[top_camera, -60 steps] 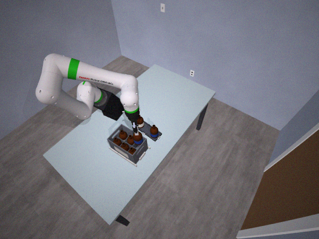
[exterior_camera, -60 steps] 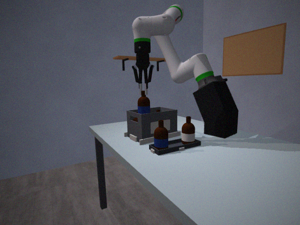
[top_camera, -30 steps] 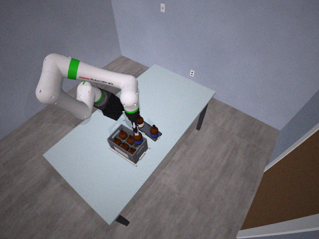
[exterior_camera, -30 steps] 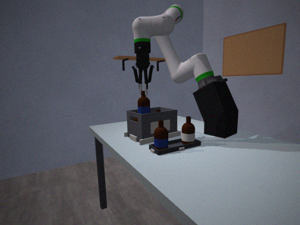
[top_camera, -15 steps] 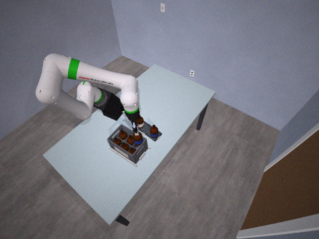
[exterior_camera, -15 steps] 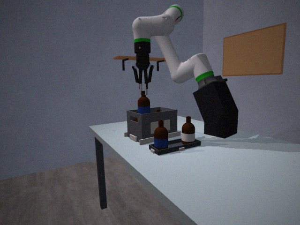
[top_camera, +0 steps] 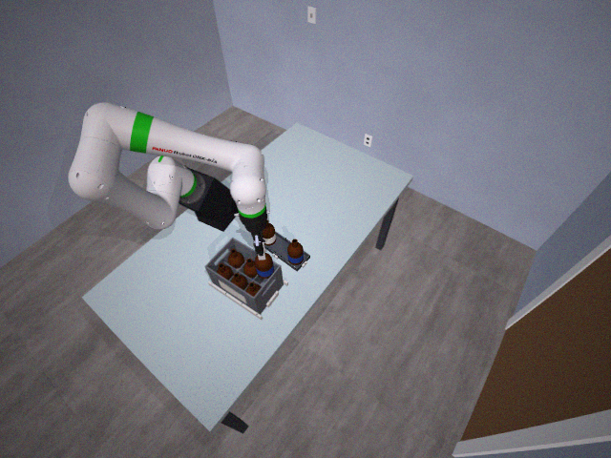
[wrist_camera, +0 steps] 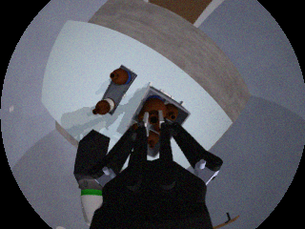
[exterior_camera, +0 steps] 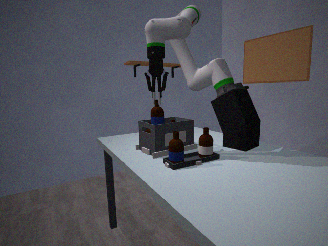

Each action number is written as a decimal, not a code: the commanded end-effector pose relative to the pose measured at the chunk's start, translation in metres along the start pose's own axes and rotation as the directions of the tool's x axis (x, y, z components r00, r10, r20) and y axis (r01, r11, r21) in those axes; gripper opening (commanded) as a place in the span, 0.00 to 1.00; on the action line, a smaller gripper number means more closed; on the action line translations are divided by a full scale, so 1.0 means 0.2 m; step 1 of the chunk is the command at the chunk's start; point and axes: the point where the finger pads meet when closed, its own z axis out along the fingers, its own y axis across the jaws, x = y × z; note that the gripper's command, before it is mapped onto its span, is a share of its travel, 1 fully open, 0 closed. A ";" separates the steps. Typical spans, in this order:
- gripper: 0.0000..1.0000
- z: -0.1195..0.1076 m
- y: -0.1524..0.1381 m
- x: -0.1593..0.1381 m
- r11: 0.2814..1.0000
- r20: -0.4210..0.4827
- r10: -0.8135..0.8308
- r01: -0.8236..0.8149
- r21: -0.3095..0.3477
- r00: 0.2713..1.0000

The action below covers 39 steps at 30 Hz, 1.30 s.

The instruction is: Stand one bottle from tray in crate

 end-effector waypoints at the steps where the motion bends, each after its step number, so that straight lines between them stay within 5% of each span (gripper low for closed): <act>1: 0.00 0.01 0.00 0.00 1.000 0.000 0.000 0.000 0.000 1.000; 39: 0.00 0.17 0.00 0.00 1.000 0.000 0.000 0.000 0.000 1.000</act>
